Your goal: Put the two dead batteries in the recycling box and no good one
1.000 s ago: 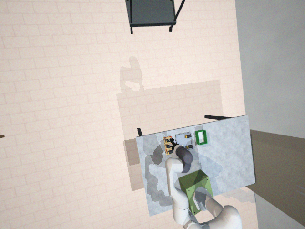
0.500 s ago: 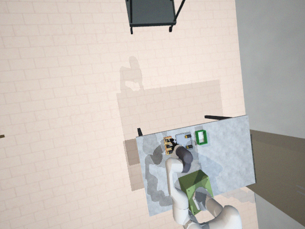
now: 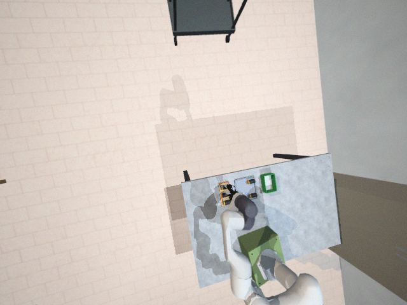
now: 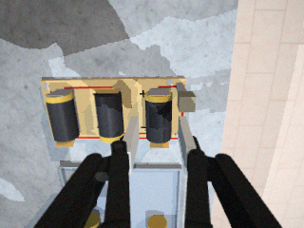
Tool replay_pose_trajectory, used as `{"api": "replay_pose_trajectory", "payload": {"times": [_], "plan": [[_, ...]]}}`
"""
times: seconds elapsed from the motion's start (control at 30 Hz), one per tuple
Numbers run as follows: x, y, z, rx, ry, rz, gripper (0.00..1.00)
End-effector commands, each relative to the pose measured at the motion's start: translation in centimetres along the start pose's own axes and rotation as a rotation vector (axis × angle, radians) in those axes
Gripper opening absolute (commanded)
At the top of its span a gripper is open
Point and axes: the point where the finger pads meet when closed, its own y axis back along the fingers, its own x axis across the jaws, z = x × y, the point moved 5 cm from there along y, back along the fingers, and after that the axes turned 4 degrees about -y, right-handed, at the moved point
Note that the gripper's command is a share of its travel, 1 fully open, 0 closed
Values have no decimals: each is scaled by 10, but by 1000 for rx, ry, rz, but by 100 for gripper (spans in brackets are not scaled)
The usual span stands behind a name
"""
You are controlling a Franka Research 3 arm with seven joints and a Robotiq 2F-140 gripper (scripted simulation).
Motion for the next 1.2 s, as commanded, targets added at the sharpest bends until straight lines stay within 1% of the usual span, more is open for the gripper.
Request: {"api": "replay_pose_trajectory", "payload": {"times": [0.0,0.83,0.9,1.07,1.17], "plan": [[2,2,0,0,3,5,29],[2,1,0,0,3,5,29],[2,-3,0,0,3,5,29],[2,-25,0,0,3,5,29],[2,-33,0,0,3,5,29]]}}
